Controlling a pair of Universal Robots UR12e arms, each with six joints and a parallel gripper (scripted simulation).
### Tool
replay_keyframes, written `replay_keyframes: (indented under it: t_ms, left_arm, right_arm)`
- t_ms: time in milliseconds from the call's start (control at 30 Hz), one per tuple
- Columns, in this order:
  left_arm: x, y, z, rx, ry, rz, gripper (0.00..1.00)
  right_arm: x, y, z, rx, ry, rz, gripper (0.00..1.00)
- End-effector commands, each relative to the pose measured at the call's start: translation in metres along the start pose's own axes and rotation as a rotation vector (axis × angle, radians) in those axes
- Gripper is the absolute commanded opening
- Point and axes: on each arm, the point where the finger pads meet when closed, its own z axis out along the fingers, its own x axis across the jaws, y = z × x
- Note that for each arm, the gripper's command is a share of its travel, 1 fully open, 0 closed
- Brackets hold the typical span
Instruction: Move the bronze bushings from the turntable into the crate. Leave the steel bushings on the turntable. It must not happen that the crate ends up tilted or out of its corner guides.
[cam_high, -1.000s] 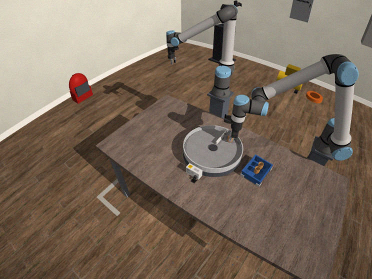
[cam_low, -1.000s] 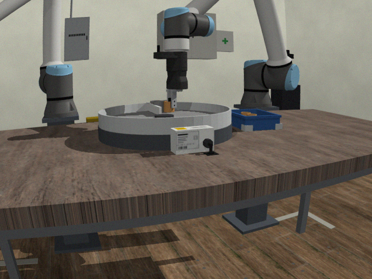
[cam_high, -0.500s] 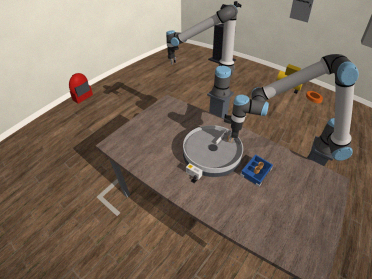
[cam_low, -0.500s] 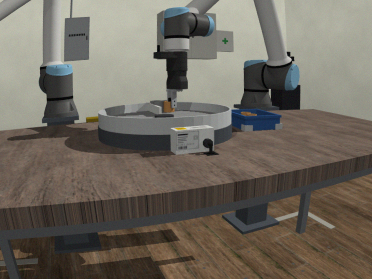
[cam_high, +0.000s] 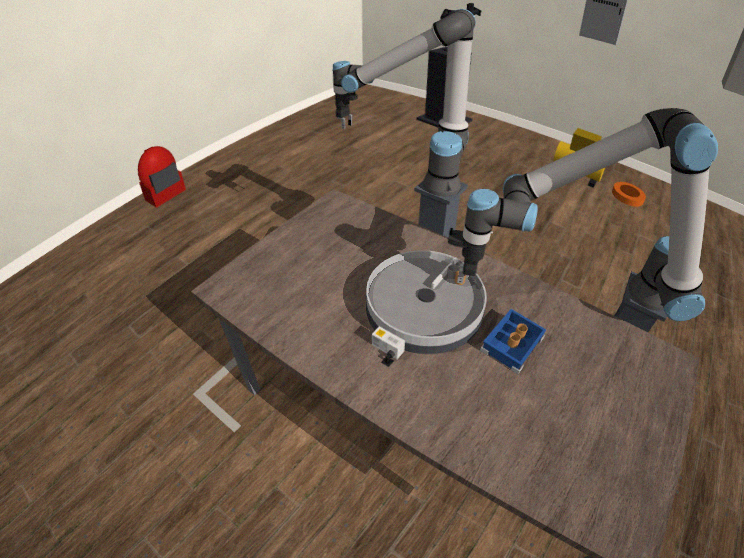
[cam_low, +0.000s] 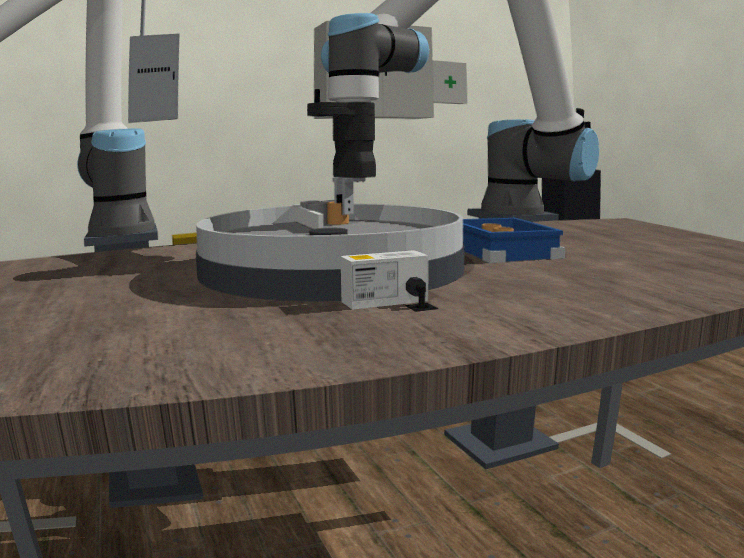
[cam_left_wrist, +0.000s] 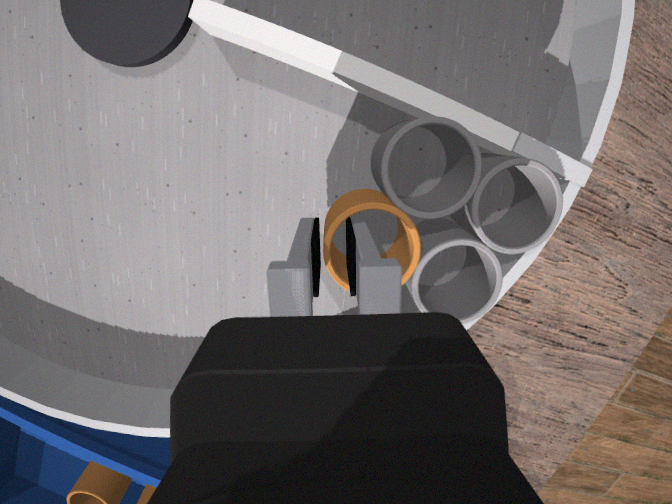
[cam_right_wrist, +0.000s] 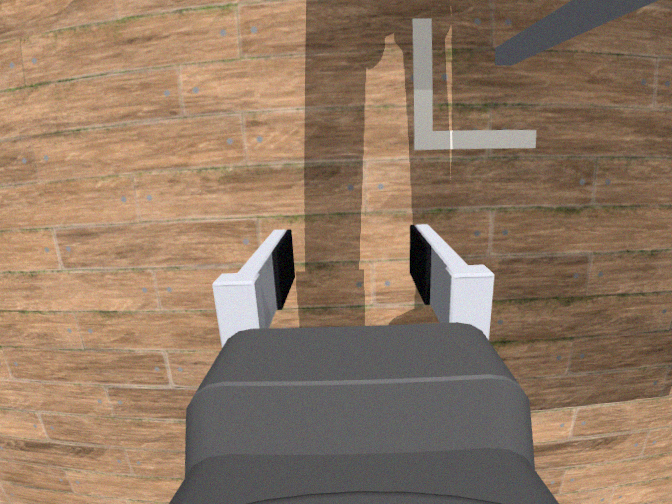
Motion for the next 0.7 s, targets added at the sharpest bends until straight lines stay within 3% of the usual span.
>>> replay_keyframes:
  t_ms: [0,600,633,667]
  left_arm:
    - [-0.0008,-0.0027,-0.0042,0.006,-0.001,0.000,0.36]
    - [-0.0008,-0.0027,-0.0042,0.006,-0.001,0.000,0.36]
    - [-0.0008,-0.0027,-0.0042,0.006,-0.001,0.000,0.00]
    - [-0.0008,-0.0027,-0.0042,0.006,-0.001,0.000,0.00]
  right_arm:
    - [-0.0010,-0.0019,0.0007,0.000,0.001,0.000,1.00]
    - [-0.0010,-0.0019,0.0007,0.000,0.001,0.000,1.00]
    - [-0.0010,-0.0019,0.0007,0.000,0.001,0.000,1.00]
    - [-0.0010,-0.0019,0.0007,0.000,0.001,0.000,1.00]
